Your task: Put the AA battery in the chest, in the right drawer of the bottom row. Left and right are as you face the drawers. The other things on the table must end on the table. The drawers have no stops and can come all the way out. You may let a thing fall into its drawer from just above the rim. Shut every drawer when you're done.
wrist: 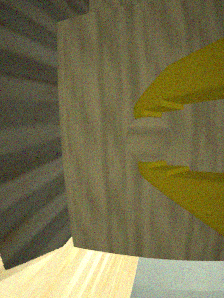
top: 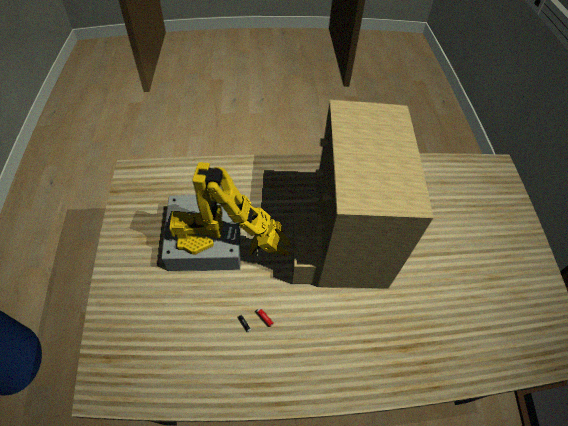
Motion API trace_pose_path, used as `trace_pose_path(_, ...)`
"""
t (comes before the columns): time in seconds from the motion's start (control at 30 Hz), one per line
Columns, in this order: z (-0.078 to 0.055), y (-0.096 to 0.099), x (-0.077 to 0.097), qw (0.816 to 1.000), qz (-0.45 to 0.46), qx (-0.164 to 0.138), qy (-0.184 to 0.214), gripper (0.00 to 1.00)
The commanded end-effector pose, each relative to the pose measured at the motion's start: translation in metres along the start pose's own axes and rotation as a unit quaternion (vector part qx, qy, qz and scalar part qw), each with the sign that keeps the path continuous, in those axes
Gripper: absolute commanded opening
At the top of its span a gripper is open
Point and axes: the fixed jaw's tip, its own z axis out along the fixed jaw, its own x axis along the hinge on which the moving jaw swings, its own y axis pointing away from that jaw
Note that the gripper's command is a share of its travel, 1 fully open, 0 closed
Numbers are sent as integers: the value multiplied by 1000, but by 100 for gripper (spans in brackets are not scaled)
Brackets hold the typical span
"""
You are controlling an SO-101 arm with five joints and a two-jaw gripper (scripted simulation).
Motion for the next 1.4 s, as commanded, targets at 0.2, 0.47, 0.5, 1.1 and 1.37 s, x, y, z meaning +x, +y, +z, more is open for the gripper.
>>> trace_pose_path(0.2,-3,2,-3,1000,13,-2,2,0)
trace_pose_path(0.47,-3,2,-3,1000,13,-2,2,0)
trace_pose_path(0.5,-3,2,-3,1000,13,-2,2,0)
trace_pose_path(1.1,-3,2,-3,1000,13,-2,2,6)
trace_pose_path(1.37,-3,2,-3,1000,13,-2,2,12)
